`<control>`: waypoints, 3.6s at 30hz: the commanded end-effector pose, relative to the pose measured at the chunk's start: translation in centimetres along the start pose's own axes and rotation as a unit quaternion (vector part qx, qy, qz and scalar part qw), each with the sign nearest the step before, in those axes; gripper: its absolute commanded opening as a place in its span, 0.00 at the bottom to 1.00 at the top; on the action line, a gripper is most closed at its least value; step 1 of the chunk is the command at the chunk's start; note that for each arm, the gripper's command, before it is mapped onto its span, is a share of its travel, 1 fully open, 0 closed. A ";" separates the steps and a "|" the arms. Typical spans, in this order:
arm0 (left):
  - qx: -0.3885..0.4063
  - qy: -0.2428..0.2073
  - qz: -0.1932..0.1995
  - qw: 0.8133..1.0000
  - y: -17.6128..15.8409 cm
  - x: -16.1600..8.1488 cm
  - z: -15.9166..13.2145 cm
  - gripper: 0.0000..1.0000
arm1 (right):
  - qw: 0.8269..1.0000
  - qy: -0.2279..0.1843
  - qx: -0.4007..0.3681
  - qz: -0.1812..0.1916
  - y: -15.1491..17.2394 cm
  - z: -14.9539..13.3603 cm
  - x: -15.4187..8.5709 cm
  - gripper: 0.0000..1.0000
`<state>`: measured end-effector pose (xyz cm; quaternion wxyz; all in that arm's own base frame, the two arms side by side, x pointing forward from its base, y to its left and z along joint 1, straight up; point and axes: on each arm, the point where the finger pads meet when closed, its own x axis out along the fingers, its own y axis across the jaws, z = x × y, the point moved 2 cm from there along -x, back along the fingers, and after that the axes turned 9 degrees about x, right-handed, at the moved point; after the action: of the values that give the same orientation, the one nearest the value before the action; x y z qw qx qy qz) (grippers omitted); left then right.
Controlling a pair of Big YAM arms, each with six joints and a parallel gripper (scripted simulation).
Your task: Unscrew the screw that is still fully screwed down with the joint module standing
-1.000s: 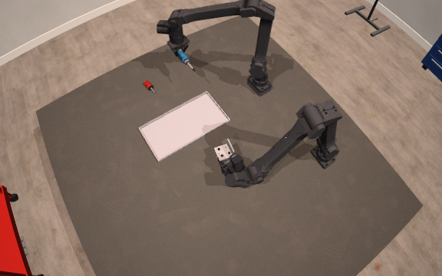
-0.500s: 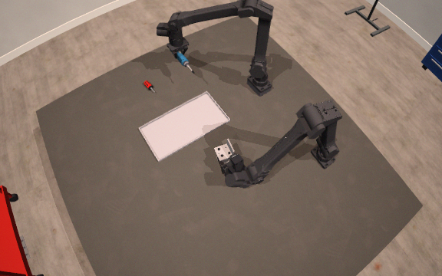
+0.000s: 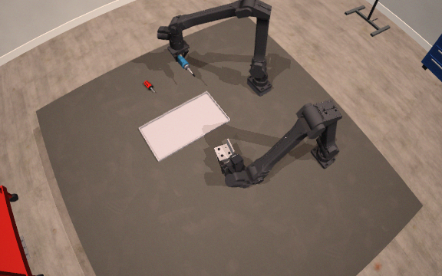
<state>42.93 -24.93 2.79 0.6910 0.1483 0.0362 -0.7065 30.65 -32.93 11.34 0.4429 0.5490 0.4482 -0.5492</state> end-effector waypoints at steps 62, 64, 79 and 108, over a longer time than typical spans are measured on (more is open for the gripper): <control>0.011 -0.003 0.004 1.000 0.9 0.0 0.6 0.59 | 1.000 -0.010 -0.001 0.014 1.5 0.1 7.8 0.42; 0.011 -0.003 0.004 1.000 0.9 0.0 0.6 0.59 | 1.000 -0.010 -0.001 0.013 1.3 -0.1 7.8 0.42; 0.011 -0.003 0.004 1.000 0.9 0.0 0.6 0.59 | 1.000 -0.007 -0.001 0.009 0.9 -0.3 8.8 0.42; 0.011 -0.003 0.004 1.000 0.9 0.0 0.6 0.59 | 1.000 -0.011 -0.001 0.015 1.2 -0.1 9.6 0.42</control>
<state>42.93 -24.93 2.79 0.6910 0.1483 0.0362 -0.7065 30.89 -33.19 1.41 0.4478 0.5494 0.4431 -0.5489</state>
